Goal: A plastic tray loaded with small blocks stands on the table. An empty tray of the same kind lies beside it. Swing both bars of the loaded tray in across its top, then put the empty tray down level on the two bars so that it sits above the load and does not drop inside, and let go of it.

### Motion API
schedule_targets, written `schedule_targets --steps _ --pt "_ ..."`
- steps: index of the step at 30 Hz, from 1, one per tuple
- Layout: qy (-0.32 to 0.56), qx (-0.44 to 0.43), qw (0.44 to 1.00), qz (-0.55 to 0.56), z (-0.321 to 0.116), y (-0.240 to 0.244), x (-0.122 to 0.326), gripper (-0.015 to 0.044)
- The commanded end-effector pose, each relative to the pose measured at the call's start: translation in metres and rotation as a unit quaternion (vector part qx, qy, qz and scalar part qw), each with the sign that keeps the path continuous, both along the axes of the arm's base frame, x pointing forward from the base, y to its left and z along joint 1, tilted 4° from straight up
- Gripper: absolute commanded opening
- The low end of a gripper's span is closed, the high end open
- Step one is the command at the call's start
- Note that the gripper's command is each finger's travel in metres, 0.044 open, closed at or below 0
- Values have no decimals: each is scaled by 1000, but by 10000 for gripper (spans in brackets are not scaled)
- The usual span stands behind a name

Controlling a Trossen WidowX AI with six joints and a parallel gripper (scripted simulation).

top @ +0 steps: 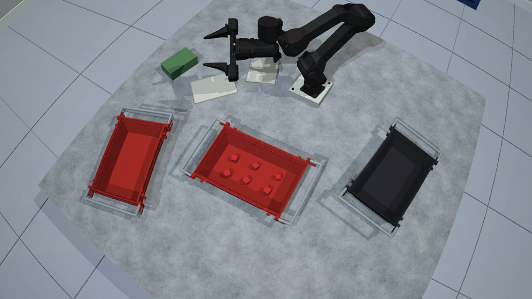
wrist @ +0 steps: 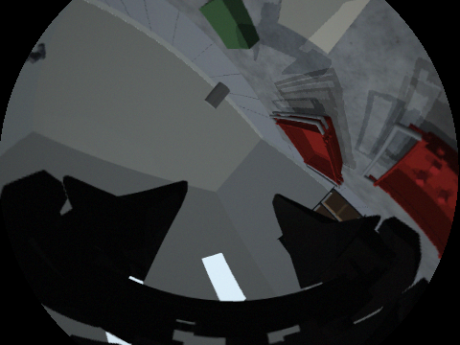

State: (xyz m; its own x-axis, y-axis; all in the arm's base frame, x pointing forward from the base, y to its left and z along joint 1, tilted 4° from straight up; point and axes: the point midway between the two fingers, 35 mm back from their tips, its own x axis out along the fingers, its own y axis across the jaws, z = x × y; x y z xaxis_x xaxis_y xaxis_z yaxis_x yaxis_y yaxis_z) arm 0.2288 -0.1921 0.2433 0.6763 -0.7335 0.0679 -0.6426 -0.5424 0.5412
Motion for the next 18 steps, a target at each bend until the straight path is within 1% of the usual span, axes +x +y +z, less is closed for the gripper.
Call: schedule_targets --steps 1,8,12,18 --pt "0 0 1000 0 0 0 0 374" --pt "3 2 1000 1 0 0 2 190" --pt "65 48 996 26 -4 -6 34 85" --pt "179 129 973 66 -20 -8 86 83"
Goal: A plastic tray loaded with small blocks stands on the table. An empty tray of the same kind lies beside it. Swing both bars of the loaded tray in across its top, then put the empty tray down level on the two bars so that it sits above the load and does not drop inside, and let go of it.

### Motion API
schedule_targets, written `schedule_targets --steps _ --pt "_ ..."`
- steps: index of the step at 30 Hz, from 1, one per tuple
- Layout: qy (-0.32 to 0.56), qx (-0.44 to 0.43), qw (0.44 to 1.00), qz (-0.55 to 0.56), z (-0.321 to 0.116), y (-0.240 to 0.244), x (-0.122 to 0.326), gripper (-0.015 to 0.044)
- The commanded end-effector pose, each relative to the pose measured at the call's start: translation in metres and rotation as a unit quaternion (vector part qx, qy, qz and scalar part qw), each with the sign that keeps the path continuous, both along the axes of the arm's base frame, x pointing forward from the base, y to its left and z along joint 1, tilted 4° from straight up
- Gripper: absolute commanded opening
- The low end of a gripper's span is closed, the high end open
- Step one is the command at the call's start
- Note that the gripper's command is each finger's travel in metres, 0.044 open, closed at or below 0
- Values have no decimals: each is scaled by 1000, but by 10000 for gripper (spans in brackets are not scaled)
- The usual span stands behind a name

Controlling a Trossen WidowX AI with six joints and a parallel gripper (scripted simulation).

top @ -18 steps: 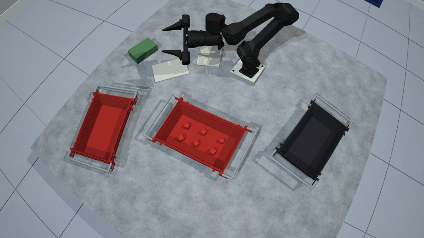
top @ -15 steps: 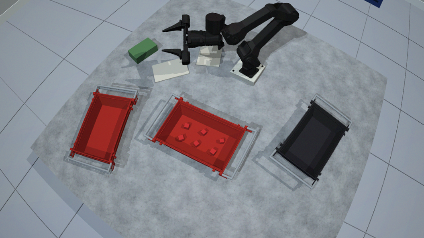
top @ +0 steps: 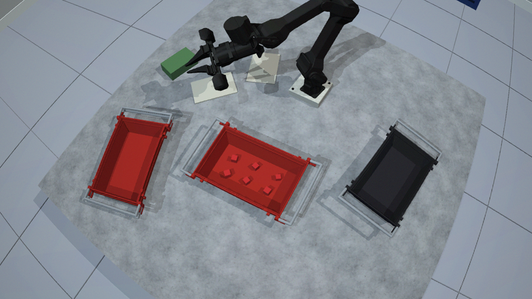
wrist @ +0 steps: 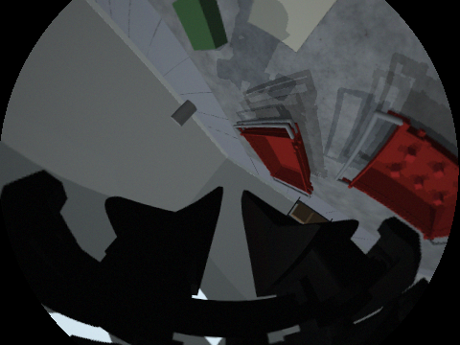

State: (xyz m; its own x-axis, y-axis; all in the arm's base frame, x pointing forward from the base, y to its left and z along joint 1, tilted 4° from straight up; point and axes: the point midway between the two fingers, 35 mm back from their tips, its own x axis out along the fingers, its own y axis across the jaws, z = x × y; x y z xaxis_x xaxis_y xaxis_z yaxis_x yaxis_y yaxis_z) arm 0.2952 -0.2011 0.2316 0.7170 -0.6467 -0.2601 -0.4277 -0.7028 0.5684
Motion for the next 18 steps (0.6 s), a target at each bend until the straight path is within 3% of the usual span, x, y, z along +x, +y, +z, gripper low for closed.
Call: schedule_targets --steps 1,9,18 --pt "63 47 997 24 -12 2 28 83" --pt "219 148 962 68 -46 18 79 83" --pt "393 247 880 99 -89 52 110 83"
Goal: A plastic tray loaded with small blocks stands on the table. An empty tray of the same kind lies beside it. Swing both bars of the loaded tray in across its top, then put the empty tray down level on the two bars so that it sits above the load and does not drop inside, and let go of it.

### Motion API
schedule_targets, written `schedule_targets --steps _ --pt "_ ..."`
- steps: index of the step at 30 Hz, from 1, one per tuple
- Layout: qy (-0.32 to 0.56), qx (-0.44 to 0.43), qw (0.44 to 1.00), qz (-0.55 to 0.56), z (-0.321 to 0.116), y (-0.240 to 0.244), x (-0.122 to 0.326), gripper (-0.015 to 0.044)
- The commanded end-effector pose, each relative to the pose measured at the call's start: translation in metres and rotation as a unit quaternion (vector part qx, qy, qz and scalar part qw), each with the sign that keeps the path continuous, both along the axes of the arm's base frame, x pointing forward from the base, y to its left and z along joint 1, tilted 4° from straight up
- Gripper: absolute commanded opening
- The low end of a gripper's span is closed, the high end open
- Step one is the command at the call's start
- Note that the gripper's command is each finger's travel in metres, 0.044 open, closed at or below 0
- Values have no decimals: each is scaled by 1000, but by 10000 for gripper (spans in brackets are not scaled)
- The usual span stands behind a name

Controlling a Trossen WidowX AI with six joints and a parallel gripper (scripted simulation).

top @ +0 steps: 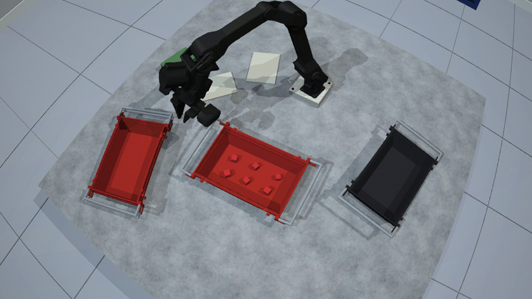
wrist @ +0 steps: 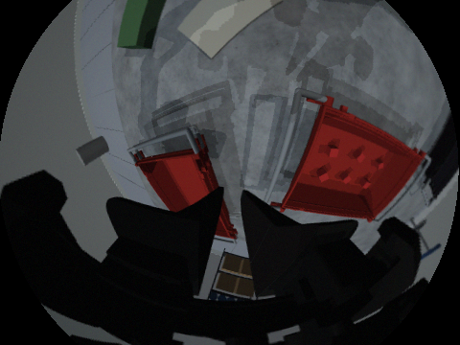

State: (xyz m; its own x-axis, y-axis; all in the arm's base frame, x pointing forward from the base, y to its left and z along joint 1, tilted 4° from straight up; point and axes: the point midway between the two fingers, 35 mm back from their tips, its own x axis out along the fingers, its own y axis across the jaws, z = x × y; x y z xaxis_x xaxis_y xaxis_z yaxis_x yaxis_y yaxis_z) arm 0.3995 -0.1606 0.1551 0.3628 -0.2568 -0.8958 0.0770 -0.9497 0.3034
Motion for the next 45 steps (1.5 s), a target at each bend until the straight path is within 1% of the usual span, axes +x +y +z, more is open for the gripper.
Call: schedule_targets --steps 1,6,8,15,32,35,40,45 --pt "71 39 997 12 -17 16 7 83" --pt "176 85 980 27 -38 40 10 83" --pt "191 90 977 29 -40 43 10 83" --pt "191 90 977 29 -46 42 10 83" --pt "191 90 977 29 -100 39 10 83" --pt "191 90 977 29 -99 39 10 83" --pt "191 91 977 29 -77 53 7 83" --pt "191 92 977 29 -70 65 5 83"
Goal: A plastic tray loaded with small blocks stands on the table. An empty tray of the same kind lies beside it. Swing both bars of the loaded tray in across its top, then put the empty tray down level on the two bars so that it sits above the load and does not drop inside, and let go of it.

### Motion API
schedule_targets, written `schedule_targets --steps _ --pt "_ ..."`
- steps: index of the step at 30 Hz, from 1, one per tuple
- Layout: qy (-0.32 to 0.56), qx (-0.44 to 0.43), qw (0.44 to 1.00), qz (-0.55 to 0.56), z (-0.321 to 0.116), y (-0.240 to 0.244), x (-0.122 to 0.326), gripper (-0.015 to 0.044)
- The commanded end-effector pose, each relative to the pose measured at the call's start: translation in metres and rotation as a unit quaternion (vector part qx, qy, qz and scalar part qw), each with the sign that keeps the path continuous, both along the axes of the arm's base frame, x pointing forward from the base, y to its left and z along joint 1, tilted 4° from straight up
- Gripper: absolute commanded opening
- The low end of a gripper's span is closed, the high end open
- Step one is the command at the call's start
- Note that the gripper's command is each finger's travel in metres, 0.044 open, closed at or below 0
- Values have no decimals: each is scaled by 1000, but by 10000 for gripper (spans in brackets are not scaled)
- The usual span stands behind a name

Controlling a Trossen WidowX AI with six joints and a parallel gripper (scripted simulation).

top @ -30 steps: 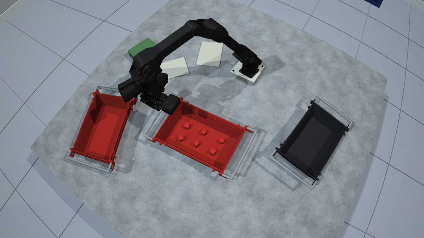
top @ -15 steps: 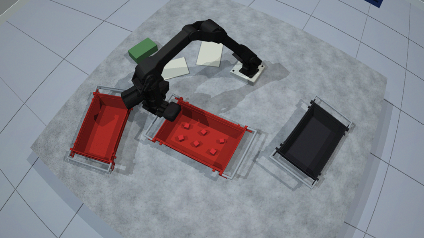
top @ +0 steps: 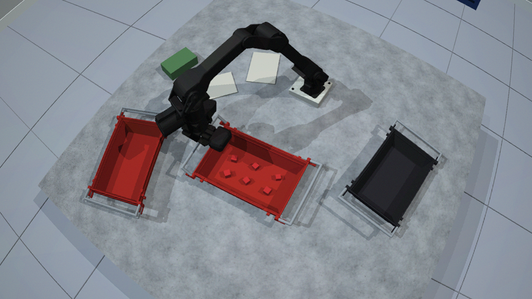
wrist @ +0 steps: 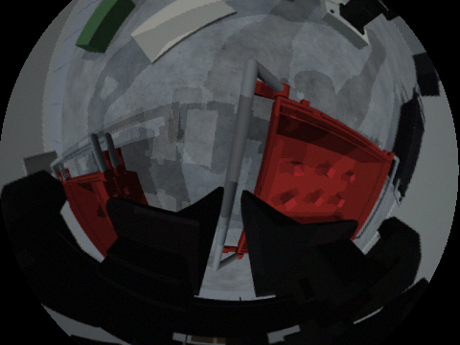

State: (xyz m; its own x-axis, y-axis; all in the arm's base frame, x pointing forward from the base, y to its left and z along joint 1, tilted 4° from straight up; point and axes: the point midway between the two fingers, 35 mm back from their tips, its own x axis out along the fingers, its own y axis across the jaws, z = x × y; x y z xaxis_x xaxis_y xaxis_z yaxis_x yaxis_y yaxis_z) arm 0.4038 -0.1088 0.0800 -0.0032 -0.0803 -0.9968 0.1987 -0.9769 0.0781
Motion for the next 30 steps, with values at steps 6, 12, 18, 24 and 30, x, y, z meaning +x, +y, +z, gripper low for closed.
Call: schedule_targets --steps 6,12,18,24,30 --pt "-2 7 1000 4 6 33 -4 83" --pt "-2 8 1000 4 -4 51 -7 83" --pt "-2 8 1000 4 -14 61 -10 83" --pt "-2 8 1000 4 12 60 -9 83" --pt "-1 11 1000 6 20 61 -9 83"
